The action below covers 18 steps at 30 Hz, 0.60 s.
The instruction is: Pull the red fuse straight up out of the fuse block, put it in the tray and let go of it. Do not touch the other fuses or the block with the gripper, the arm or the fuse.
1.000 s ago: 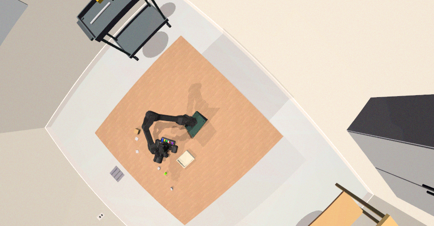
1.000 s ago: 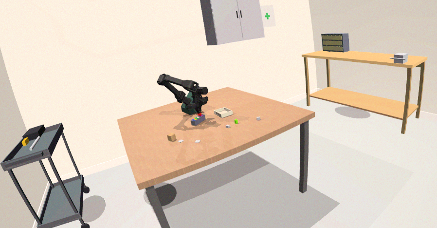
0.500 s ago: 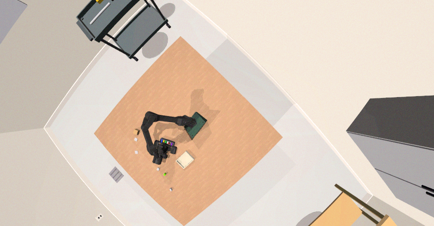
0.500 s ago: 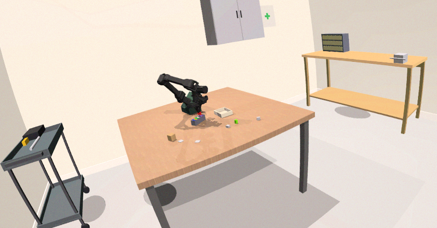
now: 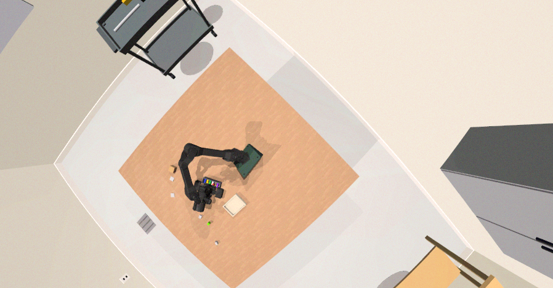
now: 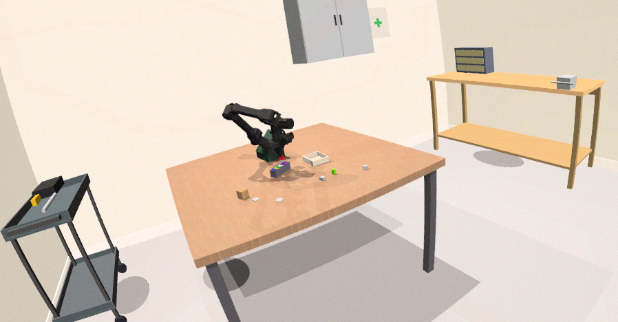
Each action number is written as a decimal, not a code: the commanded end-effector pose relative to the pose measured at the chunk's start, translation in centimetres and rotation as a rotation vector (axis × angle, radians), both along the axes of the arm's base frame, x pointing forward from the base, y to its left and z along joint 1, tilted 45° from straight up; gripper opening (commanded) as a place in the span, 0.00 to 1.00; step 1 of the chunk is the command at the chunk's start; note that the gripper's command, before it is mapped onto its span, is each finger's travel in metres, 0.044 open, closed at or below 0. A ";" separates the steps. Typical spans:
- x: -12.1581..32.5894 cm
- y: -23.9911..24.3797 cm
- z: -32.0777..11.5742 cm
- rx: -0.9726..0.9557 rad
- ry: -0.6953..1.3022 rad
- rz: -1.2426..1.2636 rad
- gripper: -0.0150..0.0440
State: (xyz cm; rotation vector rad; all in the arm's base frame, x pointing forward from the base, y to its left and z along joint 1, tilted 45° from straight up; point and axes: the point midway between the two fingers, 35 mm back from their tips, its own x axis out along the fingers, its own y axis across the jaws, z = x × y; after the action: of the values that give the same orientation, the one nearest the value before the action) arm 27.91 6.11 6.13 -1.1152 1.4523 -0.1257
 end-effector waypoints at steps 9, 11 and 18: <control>0.0 1.4 0.4 0.011 -0.005 0.001 0.25; 0.3 2.2 -0.1 0.014 -0.005 0.002 0.25; 0.9 5.1 -2.1 0.020 -0.004 0.003 0.25</control>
State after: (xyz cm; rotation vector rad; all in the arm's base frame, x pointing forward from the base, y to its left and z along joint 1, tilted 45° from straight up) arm 28.66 9.85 5.06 -1.1006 1.4403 -0.1173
